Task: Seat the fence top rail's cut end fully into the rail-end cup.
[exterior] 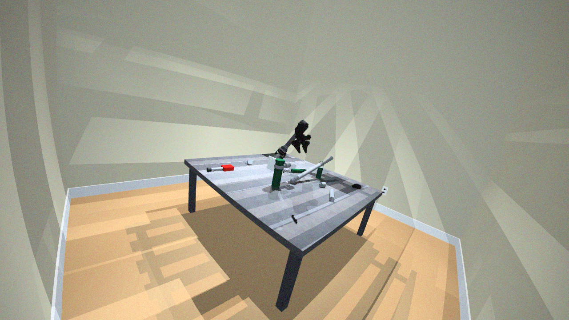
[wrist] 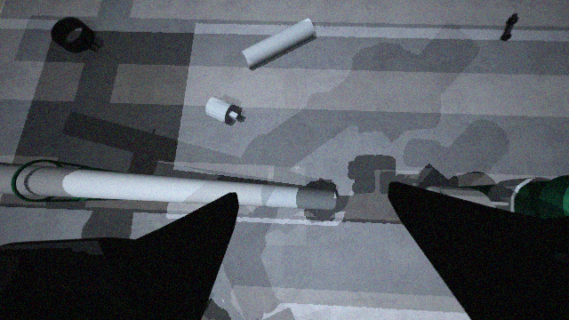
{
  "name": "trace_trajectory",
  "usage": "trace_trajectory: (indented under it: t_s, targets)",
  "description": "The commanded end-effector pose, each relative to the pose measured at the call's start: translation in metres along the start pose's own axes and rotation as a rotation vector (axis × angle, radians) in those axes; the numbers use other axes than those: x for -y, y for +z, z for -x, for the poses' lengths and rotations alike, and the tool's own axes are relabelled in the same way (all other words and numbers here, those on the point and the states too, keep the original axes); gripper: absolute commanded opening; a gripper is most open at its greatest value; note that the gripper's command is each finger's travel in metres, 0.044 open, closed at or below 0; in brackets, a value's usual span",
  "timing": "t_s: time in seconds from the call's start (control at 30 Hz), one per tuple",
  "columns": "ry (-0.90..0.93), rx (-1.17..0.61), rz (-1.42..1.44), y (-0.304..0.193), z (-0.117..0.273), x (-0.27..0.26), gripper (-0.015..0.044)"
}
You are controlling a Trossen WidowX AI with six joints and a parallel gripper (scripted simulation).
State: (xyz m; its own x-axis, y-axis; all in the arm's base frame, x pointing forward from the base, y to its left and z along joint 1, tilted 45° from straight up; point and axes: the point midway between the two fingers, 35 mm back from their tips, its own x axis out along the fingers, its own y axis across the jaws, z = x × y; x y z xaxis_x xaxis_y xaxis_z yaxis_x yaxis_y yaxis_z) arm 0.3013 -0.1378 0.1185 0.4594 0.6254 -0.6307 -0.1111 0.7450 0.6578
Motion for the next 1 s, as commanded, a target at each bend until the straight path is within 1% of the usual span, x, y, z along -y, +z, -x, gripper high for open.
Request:
trace_trajectory:
  t_s: [0.0, 0.17, 0.27, 0.37, 0.5, 0.73, 0.8, 0.97]
  targets:
    - [-0.003, 0.012, -0.115, 0.006, 0.011, -0.015, 0.0440]
    - [-0.003, 0.012, -0.115, 0.006, 0.011, -0.015, 0.0440]
    - [0.006, -0.021, -0.013, 0.006, 0.003, -0.019, 0.0440]
    - [0.037, -0.097, 0.227, 0.005, -0.016, -0.028, 0.0440]
    - [0.126, -0.217, 0.636, -0.001, -0.048, -0.045, 0.0440]
    - [0.378, -0.361, 1.337, -0.017, -0.096, -0.074, 0.0440]
    - [0.409, -0.370, 1.402, -0.019, -0.100, -0.077, 0.0440]
    - [0.409, -0.370, 1.402, -0.019, -0.100, -0.077, 0.0440]
